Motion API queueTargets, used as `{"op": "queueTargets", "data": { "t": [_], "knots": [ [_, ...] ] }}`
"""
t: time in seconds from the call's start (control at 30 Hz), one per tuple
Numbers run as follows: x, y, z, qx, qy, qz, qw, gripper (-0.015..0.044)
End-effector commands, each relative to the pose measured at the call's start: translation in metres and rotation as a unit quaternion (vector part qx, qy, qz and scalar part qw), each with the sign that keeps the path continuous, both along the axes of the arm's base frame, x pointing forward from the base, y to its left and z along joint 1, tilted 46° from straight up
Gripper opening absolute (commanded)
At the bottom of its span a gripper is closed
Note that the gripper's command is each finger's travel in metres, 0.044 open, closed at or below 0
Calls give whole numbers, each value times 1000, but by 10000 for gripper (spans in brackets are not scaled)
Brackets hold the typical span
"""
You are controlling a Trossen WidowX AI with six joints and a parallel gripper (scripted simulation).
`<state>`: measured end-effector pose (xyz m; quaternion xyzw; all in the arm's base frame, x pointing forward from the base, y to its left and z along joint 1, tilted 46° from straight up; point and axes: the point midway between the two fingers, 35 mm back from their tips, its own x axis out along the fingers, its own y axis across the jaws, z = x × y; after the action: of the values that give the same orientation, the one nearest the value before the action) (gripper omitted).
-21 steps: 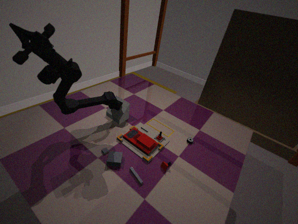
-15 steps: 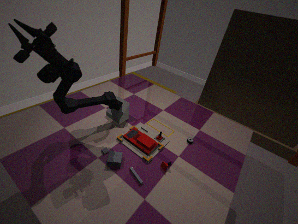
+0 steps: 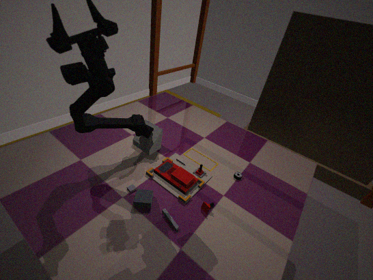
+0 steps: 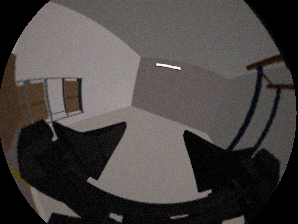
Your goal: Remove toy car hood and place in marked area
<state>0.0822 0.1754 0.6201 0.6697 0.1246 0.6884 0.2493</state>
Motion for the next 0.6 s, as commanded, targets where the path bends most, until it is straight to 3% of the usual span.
{"op": "queueTargets", "data": {
  "t": [0.0,0.57],
  "knots": [
    [36,19,-11,-37,36,-62,997,440],
    [187,62,-113,-239,169,-305,906,440]
  ]
}}
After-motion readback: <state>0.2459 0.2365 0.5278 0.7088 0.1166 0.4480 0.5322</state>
